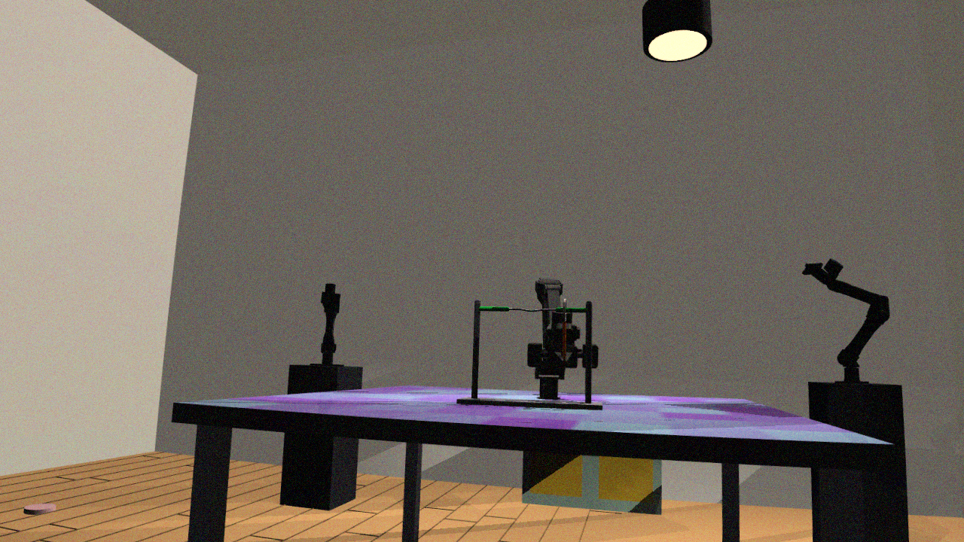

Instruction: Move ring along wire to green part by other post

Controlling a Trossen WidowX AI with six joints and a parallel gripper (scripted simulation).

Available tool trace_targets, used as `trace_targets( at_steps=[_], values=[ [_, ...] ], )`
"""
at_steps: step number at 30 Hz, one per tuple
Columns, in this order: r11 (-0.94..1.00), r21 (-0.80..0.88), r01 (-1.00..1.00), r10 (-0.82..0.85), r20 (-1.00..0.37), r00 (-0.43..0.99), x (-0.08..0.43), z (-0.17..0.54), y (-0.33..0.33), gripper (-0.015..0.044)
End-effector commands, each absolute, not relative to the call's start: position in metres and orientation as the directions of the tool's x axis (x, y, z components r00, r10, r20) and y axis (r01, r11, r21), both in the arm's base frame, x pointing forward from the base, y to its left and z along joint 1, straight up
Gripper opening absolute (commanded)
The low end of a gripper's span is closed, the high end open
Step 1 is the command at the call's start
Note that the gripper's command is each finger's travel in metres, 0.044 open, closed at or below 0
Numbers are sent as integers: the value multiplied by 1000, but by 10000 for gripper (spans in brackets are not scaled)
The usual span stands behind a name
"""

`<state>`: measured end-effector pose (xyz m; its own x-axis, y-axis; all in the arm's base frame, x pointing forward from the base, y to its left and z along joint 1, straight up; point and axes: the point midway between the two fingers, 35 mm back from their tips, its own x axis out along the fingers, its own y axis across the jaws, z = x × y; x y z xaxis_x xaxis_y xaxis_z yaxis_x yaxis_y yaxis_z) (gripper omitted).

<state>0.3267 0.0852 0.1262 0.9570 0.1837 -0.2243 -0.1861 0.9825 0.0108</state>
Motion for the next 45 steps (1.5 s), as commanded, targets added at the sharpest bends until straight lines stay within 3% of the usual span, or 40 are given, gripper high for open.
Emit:
trace_targets(
  at_steps=[1, 32, 43, 45],
  values=[
    [983, 12, -181, 179, -232, 956, 327, 119, 85, -150],
    [983, 12, -181, 179, -232, 956, 326, 108, 85, -150],
    [983, 12, -186, 183, -230, 956, 327, 109, 85, 139],
    [983, 12, -186, 183, -231, 956, 325, 110, 85, 160]
  ],
)
